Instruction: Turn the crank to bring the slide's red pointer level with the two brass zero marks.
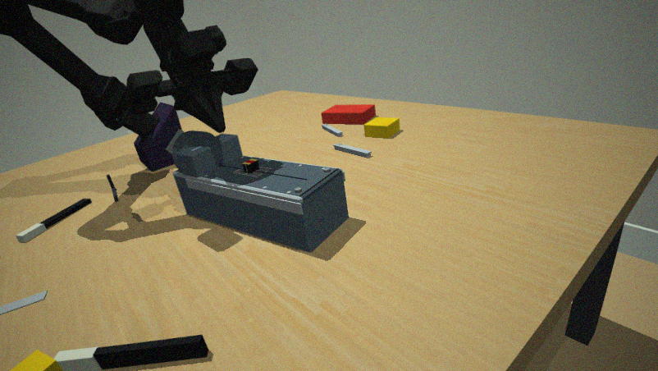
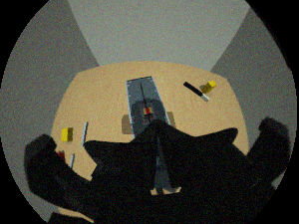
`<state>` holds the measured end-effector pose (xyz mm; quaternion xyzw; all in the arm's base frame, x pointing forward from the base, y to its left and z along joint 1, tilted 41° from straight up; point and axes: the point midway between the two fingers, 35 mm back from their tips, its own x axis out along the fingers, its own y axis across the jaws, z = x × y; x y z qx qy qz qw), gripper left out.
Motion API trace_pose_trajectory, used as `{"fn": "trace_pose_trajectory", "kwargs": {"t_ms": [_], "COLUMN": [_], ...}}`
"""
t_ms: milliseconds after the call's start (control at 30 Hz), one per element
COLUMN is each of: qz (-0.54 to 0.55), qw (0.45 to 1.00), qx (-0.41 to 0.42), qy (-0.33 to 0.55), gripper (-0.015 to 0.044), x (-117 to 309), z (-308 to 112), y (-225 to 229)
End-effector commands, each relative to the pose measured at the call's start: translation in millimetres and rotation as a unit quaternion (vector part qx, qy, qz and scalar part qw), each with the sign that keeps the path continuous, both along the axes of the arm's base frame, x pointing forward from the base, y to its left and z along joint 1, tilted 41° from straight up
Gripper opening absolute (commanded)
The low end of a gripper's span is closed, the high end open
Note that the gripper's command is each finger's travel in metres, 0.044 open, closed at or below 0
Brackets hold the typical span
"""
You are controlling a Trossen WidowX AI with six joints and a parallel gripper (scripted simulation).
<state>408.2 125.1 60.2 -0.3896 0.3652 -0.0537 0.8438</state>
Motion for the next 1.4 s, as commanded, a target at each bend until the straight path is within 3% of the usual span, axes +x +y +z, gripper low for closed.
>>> {"fn": "trace_pose_trajectory", "kwargs": {"t_ms": [0, 567, 600, 1167, 1367], "qz": [0.0, 0.0, 0.0, 0.0, 0.0], "qw": [1.0, 1.0, 1.0, 1.0, 1.0], "qx": [0.0, 0.0, 0.0, 0.0, 0.0], "qy": [0.0, 0.0, 0.0, 0.0, 0.0], "gripper": [0.0, 0.044, 0.044, 0.0, 0.0], "x": [0.0, 0.0, 0.0, 0.0, 0.0], "z": [0.0, 0.0, 0.0, 0.0, 0.0], "y": [0.0, 0.0, 0.0, 0.0, 0.0]}}
